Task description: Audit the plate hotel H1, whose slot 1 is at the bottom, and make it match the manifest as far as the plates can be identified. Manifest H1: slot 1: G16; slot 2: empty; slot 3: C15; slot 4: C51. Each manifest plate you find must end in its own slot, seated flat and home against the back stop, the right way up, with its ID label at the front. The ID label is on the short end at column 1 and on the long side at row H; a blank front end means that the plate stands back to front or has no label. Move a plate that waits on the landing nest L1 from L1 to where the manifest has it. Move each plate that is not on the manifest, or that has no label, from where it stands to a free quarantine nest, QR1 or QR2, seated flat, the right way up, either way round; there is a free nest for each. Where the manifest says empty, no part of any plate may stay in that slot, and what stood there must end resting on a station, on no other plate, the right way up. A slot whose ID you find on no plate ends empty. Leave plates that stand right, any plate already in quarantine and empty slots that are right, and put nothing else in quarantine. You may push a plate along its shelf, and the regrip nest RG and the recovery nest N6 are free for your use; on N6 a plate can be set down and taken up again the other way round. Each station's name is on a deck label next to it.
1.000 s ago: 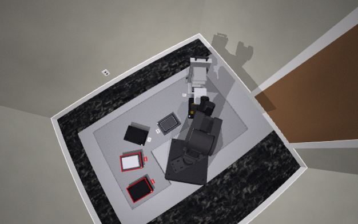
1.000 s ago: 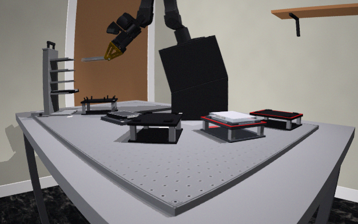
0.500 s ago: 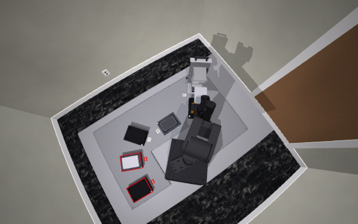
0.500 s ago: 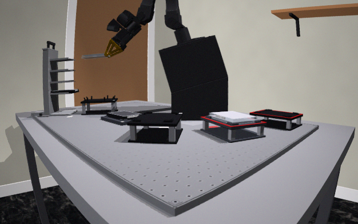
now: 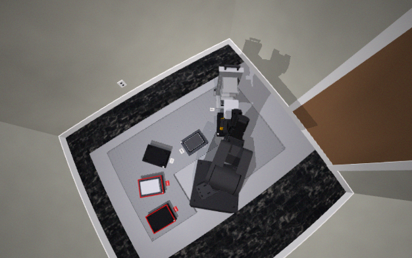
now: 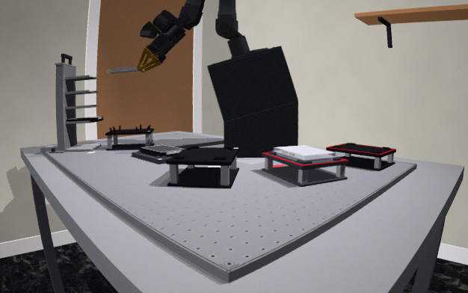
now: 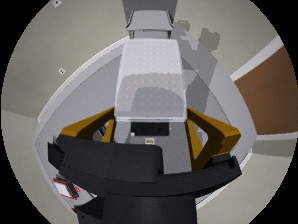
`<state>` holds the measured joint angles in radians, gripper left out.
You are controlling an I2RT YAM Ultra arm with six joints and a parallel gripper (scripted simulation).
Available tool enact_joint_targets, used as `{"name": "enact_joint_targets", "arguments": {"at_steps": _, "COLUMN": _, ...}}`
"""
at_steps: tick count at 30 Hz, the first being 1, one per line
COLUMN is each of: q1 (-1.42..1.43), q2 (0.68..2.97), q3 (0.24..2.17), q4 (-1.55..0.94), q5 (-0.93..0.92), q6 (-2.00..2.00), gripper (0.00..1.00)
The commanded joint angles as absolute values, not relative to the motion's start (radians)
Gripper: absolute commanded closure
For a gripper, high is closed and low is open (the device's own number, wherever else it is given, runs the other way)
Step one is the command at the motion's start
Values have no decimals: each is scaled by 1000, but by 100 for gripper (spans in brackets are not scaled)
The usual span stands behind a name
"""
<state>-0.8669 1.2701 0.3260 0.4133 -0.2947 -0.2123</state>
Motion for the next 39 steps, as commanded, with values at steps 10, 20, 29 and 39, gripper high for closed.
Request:
{"name": "enact_joint_targets", "arguments": {"at_steps": 10, "q1": -869, "q2": 1230, "q3": 341, "q4": 372, "q5": -304, "q6": -214, "gripper": 14}}
{"name": "enact_joint_targets", "arguments": {"at_steps": 20, "q1": -869, "q2": 1236, "q3": 339, "q4": 380, "q5": -304, "q6": -214, "gripper": 14}}
{"name": "enact_joint_targets", "arguments": {"at_steps": 29, "q1": -869, "q2": 1239, "q3": 338, "q4": 384, "q5": -304, "q6": -214, "gripper": 14}}
{"name": "enact_joint_targets", "arguments": {"at_steps": 39, "q1": -869, "q2": 1239, "q3": 338, "q4": 384, "q5": -304, "q6": -214, "gripper": 14}}
